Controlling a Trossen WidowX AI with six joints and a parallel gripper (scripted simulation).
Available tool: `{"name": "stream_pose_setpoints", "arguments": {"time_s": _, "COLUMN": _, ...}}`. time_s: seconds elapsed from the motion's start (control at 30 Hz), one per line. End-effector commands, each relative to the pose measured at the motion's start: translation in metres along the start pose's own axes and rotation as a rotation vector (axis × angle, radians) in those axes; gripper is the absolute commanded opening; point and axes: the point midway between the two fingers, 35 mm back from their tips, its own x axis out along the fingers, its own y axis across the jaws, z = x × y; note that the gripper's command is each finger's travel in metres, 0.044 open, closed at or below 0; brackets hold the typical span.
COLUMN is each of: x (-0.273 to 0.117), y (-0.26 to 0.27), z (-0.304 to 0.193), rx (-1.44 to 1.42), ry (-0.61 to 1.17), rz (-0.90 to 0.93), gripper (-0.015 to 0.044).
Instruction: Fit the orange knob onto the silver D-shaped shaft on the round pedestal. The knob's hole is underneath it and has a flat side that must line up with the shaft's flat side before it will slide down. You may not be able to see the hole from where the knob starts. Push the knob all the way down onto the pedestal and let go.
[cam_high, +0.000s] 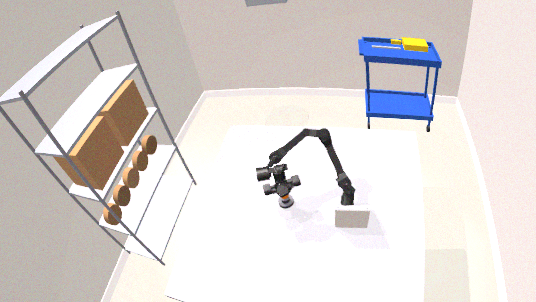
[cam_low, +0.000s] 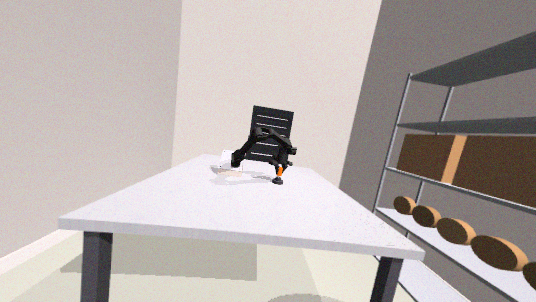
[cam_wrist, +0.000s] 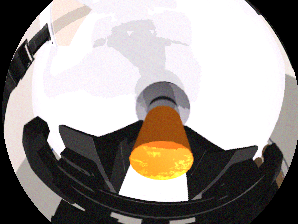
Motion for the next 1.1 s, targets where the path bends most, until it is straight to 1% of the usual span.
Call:
{"name": "stream_pose_setpoints", "arguments": {"time_s": 0.0, "x": -0.0001, "y": -0.0006, "z": 0.0, "rx": -0.001, "ry": 0.001, "rz": -0.003, "gripper": 0.0}}
{"name": "stream_pose_setpoints", "arguments": {"time_s": 0.9, "x": -0.0001, "y": -0.0006, "z": 0.0, "rx": -0.001, "ry": 0.001, "rz": -0.003, "gripper": 0.0}}
{"name": "stream_pose_setpoints", "arguments": {"time_s": 1.07, "x": -0.0063, "y": 0.0004, "z": 0.0016, "rx": -0.001, "ry": 0.001, "rz": -0.003, "gripper": 0.0}}
